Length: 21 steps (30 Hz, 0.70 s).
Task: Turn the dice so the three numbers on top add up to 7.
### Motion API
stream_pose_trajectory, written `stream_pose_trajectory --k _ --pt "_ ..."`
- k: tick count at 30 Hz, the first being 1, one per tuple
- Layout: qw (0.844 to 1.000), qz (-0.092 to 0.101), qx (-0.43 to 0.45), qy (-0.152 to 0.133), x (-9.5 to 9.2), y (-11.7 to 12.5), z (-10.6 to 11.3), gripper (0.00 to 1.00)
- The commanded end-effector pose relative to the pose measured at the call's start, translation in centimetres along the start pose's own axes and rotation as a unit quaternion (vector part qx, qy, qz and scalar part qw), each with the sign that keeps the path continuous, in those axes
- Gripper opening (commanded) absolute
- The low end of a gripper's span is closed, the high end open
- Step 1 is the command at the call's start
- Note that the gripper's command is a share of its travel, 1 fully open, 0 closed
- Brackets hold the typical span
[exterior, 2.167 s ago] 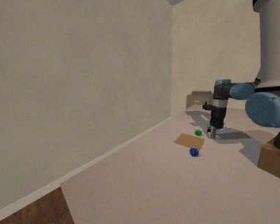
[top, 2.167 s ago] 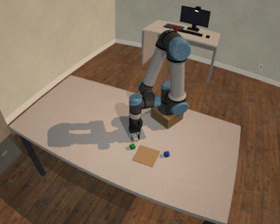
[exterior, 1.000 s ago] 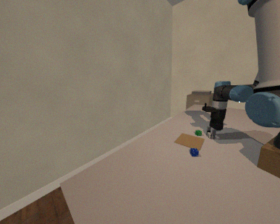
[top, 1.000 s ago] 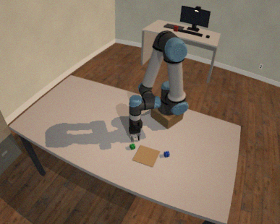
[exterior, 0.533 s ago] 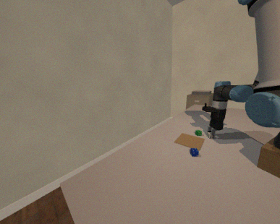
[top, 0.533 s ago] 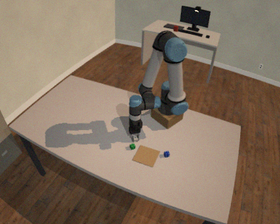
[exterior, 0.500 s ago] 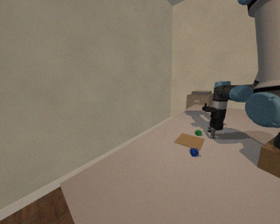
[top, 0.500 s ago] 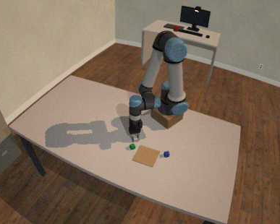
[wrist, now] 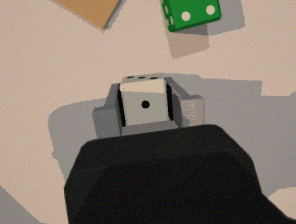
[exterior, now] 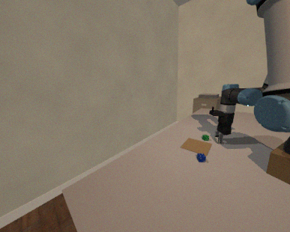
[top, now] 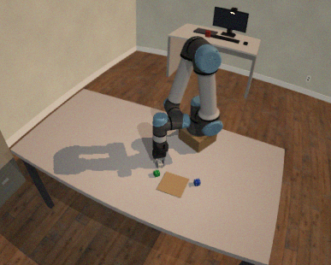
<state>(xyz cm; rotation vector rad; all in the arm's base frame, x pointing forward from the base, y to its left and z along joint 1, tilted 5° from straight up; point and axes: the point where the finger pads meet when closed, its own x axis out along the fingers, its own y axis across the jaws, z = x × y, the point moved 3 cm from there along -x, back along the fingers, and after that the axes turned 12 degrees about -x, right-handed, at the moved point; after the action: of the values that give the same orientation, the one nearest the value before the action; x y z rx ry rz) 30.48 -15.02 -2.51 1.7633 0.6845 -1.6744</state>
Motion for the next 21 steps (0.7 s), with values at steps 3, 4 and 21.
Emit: stream_pose_trajectory --k 3,4,21 --pt "1.0 0.001 0.0 0.0 -0.02 0.03 0.0 0.57" --pt "1.0 0.001 0.0 0.0 -0.02 0.03 0.0 0.57" --pt "1.0 0.001 0.0 0.0 -0.3 0.03 0.0 0.57"
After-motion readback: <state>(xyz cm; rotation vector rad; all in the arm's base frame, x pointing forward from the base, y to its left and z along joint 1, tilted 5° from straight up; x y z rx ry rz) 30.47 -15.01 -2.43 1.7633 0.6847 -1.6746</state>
